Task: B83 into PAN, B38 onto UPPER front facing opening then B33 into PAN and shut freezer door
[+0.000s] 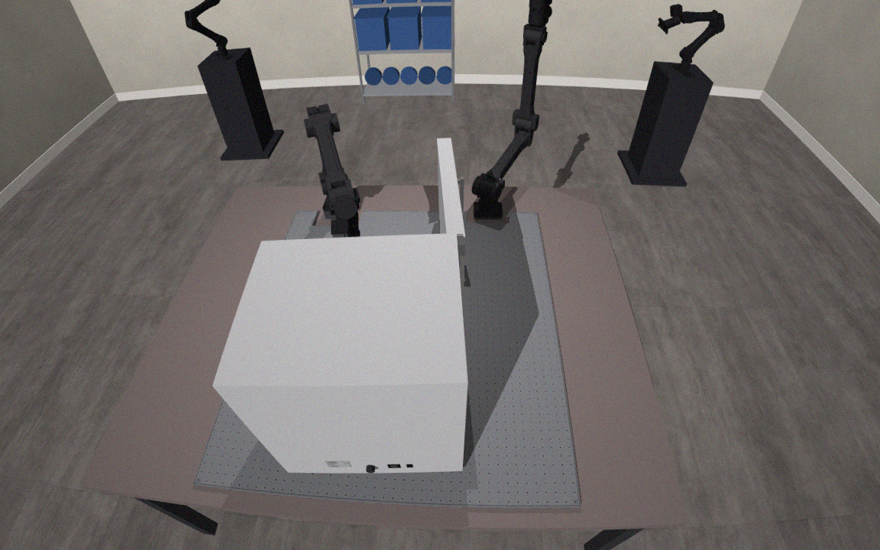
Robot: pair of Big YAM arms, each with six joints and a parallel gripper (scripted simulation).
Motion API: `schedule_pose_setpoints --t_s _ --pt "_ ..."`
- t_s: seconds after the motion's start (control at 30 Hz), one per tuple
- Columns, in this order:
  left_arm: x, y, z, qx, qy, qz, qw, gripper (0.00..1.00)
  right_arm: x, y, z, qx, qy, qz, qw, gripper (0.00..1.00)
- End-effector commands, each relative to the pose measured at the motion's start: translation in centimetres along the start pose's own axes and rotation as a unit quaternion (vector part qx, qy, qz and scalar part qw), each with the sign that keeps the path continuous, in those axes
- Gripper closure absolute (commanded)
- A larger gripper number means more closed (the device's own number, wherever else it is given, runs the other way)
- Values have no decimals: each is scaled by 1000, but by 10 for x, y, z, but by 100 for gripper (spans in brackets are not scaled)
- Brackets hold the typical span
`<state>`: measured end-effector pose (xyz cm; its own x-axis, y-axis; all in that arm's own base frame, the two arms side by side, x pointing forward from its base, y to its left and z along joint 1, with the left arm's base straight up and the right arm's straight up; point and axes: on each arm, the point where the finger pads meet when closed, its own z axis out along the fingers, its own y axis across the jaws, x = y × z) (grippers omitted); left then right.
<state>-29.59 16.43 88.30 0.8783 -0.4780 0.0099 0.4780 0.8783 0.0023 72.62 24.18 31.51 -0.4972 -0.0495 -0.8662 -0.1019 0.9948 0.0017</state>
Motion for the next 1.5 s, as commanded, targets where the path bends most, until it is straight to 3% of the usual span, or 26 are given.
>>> schedule_pose_setpoints --t_s 0.0,0.13,0.17,1.1,1.47 --pt "13 1 1 -1 18 -6 1000 100 -33 -6 2 1 -20 2 1000 0" --pt "13 1 1 -1 18 -6 1000 100 -31 -6 4 1 -20 2 1000 0" --pt "13 1 1 -1 18 -6 1000 100 -31 -6 4 1 -20 2 1000 23" --pt "13 1 1 -1 18 -6 1000 100 -26 0 -5 -3 -22 4 1000 23" --pt "13 1 1 -1 18 -6 1000 100 -41 -6 -5 0 -25 4 1000 23"
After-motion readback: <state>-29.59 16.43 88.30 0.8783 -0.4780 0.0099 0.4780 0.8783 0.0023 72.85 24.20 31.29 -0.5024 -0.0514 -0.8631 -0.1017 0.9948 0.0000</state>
